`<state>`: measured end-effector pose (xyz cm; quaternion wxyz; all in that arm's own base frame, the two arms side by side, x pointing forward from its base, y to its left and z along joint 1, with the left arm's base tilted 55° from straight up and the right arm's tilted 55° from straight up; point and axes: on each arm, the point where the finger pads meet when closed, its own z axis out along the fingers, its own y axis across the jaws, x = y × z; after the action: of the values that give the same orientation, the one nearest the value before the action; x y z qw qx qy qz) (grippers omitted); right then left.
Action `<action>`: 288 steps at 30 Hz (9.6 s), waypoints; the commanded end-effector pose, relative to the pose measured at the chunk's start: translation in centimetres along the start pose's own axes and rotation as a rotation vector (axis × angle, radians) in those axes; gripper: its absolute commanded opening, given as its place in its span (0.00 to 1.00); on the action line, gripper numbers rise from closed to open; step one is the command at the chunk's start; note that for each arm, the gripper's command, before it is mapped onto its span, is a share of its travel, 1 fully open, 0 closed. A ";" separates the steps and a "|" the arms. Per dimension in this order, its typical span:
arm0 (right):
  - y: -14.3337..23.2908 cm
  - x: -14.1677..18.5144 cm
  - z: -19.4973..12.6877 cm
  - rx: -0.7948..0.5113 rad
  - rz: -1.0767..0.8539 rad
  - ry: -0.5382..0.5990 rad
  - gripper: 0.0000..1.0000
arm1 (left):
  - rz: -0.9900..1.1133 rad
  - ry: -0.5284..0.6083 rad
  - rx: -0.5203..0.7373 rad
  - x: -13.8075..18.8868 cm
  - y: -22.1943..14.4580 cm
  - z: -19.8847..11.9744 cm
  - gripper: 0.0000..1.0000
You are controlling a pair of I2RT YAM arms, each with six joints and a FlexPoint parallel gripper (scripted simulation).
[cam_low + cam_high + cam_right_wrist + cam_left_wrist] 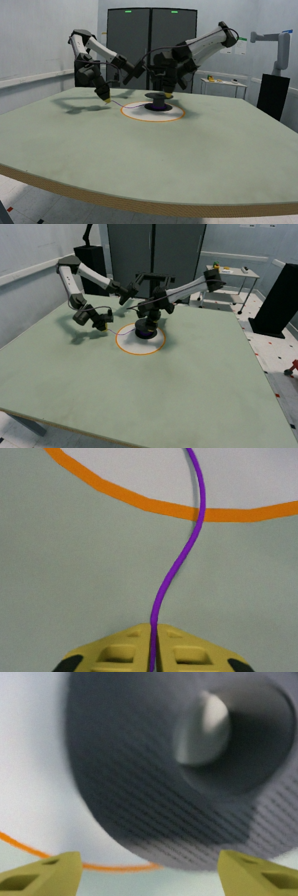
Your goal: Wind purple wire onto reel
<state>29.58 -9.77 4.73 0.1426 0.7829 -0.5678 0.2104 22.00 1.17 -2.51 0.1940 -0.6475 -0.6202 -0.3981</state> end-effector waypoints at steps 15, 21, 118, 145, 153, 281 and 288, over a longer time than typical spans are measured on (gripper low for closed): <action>-0.6 0.1 -0.7 0.033 -0.005 0.015 0.00 | -0.968 -0.038 -0.029 -2.5 -7.4 0.1 0.74; -0.6 0.1 -0.7 0.033 -0.005 0.015 0.00 | -1.200 -0.038 -0.016 -2.9 -6.8 0.2 0.74; -0.4 0.2 -0.5 0.099 0.075 -0.070 0.00 | -1.144 0.014 -0.056 -1.9 2.7 2.8 0.49; 0.3 -0.3 -0.4 -0.055 0.011 -0.170 0.00 | 0.345 0.045 -0.056 -11.3 -0.1 3.2 0.49; -0.4 1.2 -1.0 -0.019 0.023 -0.077 0.00 | 0.758 0.057 -0.043 -10.9 -0.8 3.2 0.49; -0.8 0.7 -1.0 0.023 -0.011 0.049 0.00 | -2.205 -0.027 -0.056 -1.7 -6.8 0.4 0.74; -0.7 0.7 -1.0 0.023 -0.011 0.049 0.00 | -2.205 -0.027 -0.056 -1.7 -6.7 3.0 0.74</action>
<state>29.86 -10.06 5.25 0.1564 0.7806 -0.5636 0.2204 15.32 3.05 -6.43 -0.2743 0.2649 -0.8454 -0.3740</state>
